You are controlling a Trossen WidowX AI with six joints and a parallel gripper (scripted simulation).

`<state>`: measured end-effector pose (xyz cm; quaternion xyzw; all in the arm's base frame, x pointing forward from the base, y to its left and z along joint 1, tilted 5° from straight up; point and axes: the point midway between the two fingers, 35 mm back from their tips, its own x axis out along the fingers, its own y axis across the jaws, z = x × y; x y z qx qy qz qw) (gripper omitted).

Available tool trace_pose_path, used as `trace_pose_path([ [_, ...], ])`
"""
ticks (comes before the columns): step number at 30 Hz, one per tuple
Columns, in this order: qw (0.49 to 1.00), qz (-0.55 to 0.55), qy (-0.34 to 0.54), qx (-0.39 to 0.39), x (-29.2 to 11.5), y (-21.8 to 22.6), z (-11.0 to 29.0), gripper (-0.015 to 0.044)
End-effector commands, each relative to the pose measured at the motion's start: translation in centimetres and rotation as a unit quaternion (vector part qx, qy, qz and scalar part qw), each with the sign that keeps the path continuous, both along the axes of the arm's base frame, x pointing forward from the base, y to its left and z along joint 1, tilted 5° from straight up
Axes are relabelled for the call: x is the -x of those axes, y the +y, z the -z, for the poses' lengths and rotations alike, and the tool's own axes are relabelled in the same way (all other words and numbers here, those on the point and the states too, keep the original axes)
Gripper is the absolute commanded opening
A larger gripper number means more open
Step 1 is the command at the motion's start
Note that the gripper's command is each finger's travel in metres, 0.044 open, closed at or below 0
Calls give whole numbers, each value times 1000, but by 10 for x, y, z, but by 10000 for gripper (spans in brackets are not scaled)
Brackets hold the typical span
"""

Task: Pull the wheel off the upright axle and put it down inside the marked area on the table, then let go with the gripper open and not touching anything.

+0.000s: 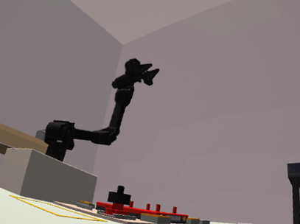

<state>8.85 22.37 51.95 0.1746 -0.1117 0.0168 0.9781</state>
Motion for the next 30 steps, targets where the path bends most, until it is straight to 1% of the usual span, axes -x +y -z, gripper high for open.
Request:
trace_pose_path([
  [1,1000,5,-3,-25,0,-26,-9,300],
  [3,999,6,-3,-37,0,-44,-16,300],
  [8,996,14,13,-89,-12,-126,-33,300],
  [11,992,21,33,-118,-28,-175,-33,300],
  [14,988,30,59,-138,-46,-216,-24,300],
  [19,980,46,114,-159,-82,-273,3,300],
  [23,971,48,160,-170,-112,-303,28,300],
  [27,958,37,220,-180,-155,-326,64,300],
  [30,943,37,280,-175,-186,-341,102,300],
])
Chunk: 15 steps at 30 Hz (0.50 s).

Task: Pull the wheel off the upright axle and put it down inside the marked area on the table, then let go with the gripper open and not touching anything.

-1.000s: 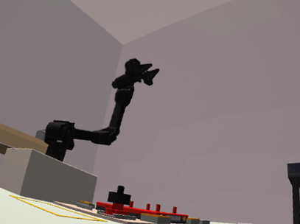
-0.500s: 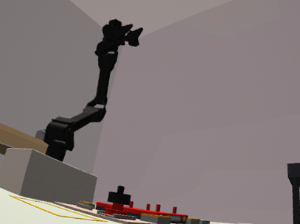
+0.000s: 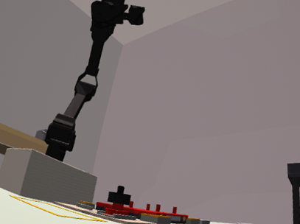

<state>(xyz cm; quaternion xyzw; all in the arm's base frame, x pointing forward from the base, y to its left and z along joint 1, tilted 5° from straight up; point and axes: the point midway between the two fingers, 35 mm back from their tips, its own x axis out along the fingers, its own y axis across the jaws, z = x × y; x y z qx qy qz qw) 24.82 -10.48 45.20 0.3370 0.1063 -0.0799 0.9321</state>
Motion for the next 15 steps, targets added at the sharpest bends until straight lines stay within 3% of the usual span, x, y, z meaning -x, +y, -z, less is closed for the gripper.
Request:
trace_pose_path([
  [1,997,-13,75,-5,-36,-16,49,300],
  [9,978,-64,199,-4,-85,-13,137,300],
  [15,937,-113,328,29,-110,-4,226,300],
])
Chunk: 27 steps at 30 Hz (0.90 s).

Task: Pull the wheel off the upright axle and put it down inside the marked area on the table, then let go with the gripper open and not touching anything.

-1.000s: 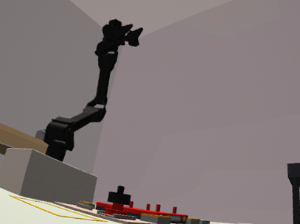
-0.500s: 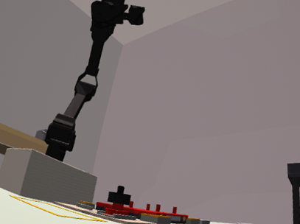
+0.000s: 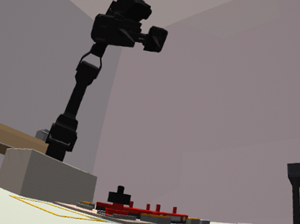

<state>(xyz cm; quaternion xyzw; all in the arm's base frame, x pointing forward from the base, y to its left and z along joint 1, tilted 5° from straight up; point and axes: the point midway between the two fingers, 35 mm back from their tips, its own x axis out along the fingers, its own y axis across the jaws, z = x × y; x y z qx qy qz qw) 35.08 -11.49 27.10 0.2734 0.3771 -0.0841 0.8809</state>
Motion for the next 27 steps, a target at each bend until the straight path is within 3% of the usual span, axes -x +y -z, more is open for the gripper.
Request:
trace_pose_path([
  [1,995,-38,92,14,-10,9,62,300],
  [11,921,-215,310,94,0,48,205,300],
  [21,913,-229,323,101,-2,55,215,300],
  [27,913,-229,323,100,-7,57,260,300],
])
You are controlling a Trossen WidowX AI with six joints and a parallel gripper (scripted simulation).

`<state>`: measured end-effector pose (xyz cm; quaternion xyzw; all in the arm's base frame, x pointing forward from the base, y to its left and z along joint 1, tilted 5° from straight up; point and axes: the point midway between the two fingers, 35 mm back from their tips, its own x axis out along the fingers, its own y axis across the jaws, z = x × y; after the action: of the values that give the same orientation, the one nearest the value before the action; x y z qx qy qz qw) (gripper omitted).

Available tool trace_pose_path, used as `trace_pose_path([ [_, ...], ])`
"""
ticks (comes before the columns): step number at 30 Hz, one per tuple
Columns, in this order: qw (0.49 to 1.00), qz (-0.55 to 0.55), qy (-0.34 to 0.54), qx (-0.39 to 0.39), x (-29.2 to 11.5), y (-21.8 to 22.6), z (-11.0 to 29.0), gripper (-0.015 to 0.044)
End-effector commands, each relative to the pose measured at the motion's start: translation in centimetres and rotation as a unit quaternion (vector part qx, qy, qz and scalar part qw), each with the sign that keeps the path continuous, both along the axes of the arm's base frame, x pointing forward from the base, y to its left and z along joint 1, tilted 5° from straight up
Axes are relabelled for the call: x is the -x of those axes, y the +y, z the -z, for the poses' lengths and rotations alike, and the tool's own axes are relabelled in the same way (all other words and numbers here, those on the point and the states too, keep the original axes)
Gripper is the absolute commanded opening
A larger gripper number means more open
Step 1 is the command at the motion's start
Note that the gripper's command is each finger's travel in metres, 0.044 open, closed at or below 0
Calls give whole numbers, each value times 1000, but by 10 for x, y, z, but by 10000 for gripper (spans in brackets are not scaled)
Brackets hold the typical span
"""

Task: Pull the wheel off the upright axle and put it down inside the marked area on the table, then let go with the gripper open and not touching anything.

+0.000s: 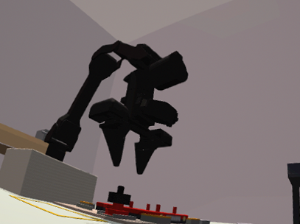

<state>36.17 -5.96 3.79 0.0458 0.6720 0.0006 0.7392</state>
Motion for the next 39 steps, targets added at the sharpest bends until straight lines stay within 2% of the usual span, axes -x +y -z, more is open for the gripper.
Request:
trace_pose_path([
  [1,1000,2,15,-1,4,2,38,300],
  [3,1000,2,15,-1,4,3,53,300],
  [6,1000,2,15,-1,5,2,55,300],
  [9,1000,-1,21,-4,6,3,52,221],
  [18,1000,-1,21,-4,6,3,52,161],
  [24,1000,0,21,-4,6,3,50,4],
  [39,1000,0,20,-3,6,3,46,0],
])
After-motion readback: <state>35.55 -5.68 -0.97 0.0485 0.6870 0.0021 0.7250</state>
